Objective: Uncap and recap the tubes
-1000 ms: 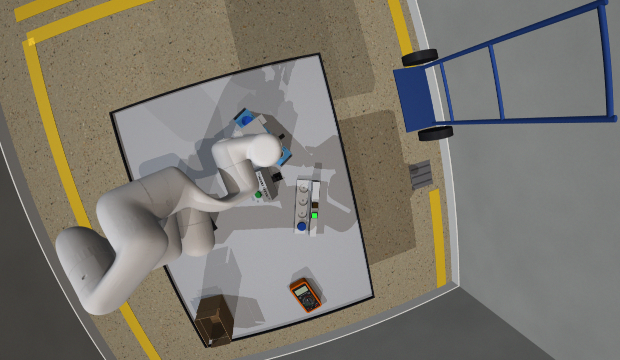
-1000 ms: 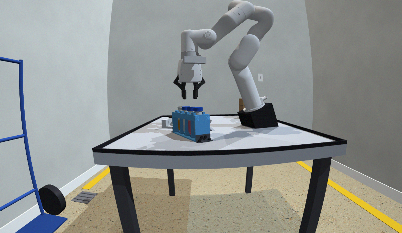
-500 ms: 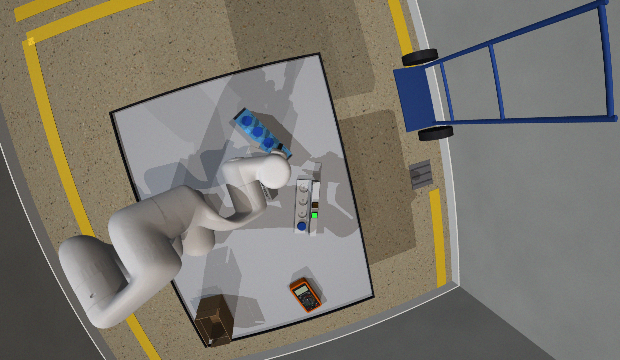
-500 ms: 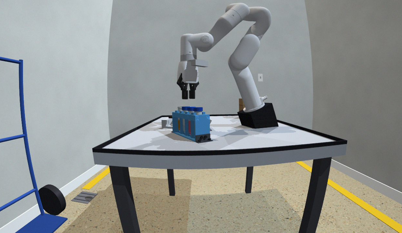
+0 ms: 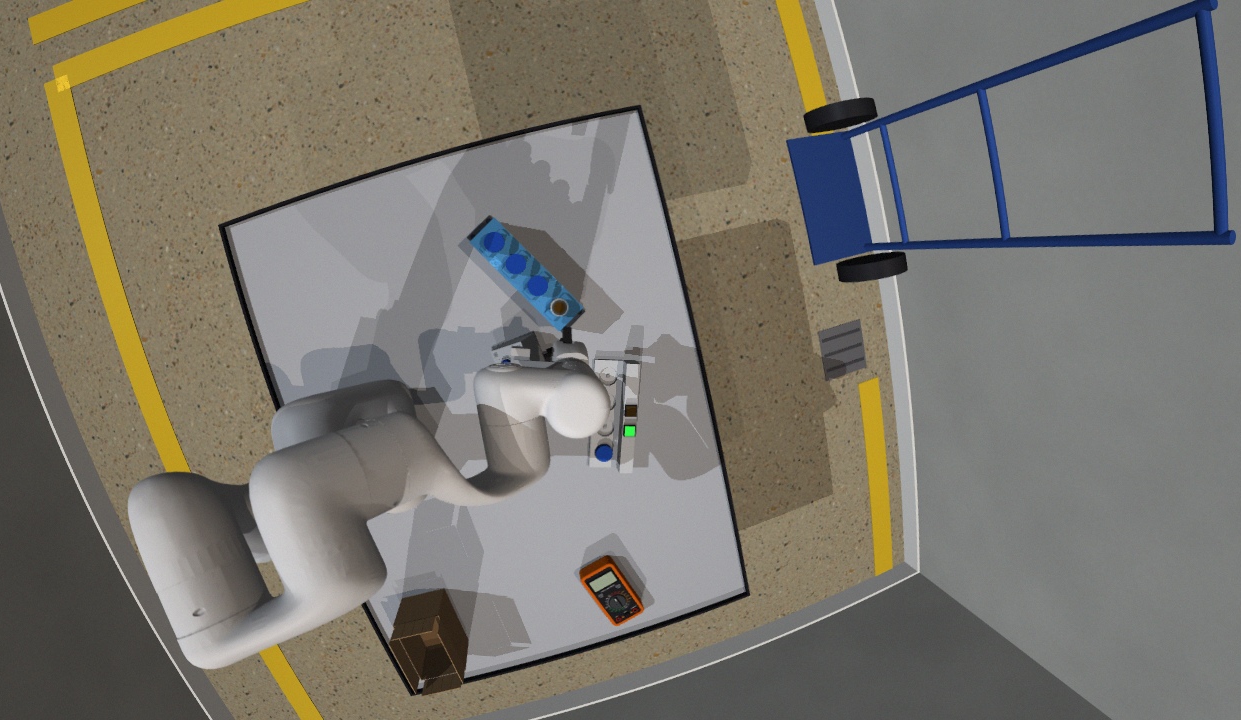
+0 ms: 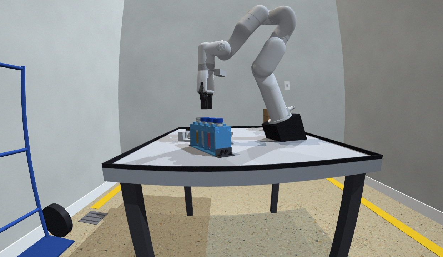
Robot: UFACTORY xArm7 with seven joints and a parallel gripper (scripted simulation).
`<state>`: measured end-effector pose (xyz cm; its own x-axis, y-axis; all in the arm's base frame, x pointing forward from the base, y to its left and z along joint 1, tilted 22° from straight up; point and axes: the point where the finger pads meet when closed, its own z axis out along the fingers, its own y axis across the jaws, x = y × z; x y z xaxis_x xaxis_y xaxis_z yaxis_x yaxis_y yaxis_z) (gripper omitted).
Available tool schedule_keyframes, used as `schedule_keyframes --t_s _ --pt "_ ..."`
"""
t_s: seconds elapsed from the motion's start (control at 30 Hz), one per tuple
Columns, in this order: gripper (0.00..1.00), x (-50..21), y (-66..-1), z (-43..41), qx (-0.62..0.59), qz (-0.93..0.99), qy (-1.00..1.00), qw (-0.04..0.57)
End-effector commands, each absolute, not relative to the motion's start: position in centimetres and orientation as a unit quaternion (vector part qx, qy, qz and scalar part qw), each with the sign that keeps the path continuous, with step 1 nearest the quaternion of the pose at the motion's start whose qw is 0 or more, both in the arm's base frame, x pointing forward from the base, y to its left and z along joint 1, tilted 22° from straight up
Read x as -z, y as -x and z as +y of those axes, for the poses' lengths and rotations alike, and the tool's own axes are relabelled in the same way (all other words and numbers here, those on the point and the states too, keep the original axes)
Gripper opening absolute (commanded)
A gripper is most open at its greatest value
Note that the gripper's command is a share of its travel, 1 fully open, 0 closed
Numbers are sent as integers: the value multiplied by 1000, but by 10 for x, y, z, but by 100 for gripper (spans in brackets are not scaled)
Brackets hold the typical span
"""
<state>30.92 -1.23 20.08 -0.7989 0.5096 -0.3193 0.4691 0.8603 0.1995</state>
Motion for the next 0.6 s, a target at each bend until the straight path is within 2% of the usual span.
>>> schedule_keyframes --t_s 0.0,0.57 --pt "46 -202 -310 -47 -63 950 -247 182" --pt "46 -198 -308 -137 -62 950 -247 182"
